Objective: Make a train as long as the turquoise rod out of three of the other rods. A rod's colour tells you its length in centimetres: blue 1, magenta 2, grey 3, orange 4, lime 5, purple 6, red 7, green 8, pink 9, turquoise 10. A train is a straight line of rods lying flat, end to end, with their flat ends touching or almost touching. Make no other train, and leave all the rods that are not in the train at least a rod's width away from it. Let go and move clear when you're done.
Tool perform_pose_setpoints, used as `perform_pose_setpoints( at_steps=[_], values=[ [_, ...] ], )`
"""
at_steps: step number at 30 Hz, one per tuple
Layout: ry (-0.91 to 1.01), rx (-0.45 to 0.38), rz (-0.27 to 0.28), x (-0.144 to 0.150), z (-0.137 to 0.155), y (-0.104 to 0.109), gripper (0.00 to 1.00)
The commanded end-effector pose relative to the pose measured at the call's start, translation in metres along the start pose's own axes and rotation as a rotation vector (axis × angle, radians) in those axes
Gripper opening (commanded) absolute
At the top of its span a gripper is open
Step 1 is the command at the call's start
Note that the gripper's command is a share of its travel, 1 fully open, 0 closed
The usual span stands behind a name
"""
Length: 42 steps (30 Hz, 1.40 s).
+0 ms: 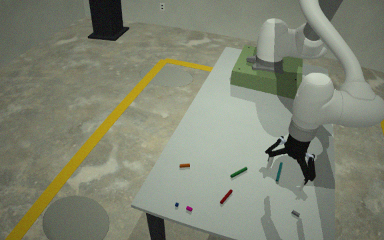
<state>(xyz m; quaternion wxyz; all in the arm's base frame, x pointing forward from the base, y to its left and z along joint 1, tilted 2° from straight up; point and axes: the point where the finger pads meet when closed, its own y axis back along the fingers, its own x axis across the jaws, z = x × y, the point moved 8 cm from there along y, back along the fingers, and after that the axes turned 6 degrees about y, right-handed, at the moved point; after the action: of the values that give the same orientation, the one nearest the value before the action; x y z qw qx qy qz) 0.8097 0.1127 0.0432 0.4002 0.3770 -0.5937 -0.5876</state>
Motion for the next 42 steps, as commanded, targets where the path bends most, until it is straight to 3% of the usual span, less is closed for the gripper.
perform_pose_setpoints(
  at_steps=[1,5,11,42],
  values=[
    [-0.167,0.005,0.010,-0.0070,-0.0002,0.0001,1.00],
    [-0.307,0.006,0.010,-0.0123,-0.0006,0.0000,1.00],
    [-0.353,0.006,0.010,-0.0141,-0.0007,0.0000,1.00],
    [-0.356,0.006,0.010,-0.0142,-0.0007,0.0000,1.00]
  ],
)
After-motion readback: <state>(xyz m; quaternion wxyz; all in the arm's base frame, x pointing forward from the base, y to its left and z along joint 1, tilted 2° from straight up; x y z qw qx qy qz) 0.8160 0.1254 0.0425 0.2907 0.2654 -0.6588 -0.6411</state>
